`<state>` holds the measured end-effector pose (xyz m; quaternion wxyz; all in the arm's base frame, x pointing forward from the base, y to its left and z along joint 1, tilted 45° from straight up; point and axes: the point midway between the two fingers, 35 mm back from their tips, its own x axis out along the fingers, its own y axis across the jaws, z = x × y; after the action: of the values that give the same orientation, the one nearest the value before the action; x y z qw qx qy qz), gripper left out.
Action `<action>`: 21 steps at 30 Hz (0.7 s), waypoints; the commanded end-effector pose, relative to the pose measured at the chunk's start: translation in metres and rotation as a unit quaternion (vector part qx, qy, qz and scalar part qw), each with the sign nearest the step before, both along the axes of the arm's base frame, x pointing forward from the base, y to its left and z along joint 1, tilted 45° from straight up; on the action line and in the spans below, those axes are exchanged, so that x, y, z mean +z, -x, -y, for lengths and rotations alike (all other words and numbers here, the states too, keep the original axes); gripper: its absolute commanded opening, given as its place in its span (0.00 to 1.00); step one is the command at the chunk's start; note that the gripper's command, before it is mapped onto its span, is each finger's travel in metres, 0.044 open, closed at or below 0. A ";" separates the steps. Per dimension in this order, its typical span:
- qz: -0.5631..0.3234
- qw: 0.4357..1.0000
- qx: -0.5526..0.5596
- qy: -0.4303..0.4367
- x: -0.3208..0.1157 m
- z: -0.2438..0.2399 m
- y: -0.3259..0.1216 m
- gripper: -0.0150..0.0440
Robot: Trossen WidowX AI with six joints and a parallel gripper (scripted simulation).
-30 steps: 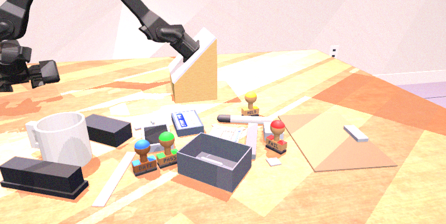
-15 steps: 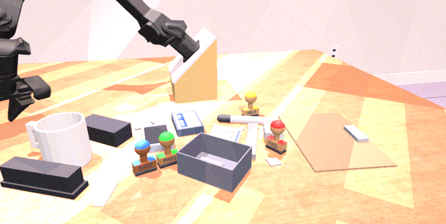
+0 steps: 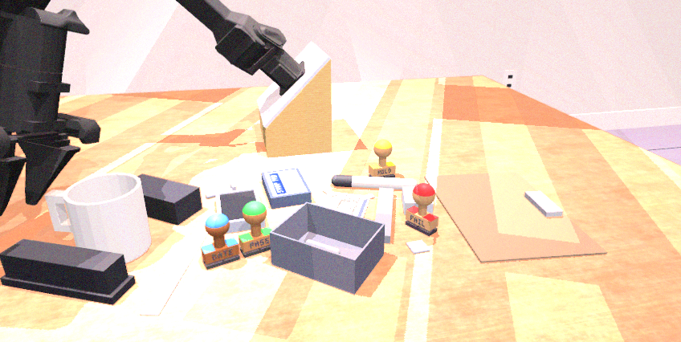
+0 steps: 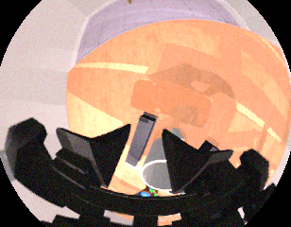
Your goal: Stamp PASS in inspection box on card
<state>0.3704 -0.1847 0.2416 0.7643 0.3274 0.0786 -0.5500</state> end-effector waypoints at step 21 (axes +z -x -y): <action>-0.468 0.847 0.250 0.039 -0.162 -0.192 0.005 0.63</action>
<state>0.3690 0.0098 0.0732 0.7609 -0.0220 0.4864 -0.4290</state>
